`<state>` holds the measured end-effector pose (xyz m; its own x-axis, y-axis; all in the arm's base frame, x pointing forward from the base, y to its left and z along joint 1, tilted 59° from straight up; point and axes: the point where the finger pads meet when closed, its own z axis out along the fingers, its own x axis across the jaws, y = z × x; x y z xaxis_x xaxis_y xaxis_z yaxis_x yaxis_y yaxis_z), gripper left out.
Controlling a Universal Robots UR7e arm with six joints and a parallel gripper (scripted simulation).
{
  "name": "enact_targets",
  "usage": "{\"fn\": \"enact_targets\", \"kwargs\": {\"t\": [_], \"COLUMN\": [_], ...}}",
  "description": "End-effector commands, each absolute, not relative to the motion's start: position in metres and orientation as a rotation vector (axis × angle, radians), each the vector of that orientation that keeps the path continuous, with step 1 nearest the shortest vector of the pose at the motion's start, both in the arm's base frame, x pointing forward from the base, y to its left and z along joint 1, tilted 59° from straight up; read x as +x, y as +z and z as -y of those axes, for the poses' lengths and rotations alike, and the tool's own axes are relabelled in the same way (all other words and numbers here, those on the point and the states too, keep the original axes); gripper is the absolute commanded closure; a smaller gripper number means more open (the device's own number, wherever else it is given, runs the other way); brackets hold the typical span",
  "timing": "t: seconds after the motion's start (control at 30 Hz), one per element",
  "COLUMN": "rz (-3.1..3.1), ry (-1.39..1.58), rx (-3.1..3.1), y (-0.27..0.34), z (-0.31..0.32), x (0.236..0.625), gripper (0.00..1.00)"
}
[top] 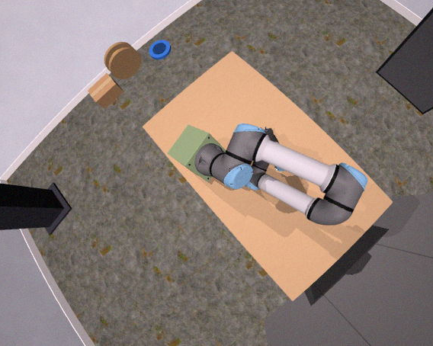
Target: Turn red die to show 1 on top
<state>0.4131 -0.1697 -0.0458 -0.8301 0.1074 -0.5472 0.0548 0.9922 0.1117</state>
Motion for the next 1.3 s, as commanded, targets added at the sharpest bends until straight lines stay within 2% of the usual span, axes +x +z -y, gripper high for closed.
{"fn": "enact_targets", "kwargs": {"t": [0.0, 0.27, 1.27], "rz": [-2.554, -2.557, -2.44], "ry": [0.069, -0.045, -0.914], "rx": [0.129, 0.164, 0.423], "y": [-0.046, -0.046, -0.059], "z": [0.167, 0.163, 0.124], "x": [0.414, 0.415, 0.427], "gripper": [0.3, 0.3, 0.3]}}
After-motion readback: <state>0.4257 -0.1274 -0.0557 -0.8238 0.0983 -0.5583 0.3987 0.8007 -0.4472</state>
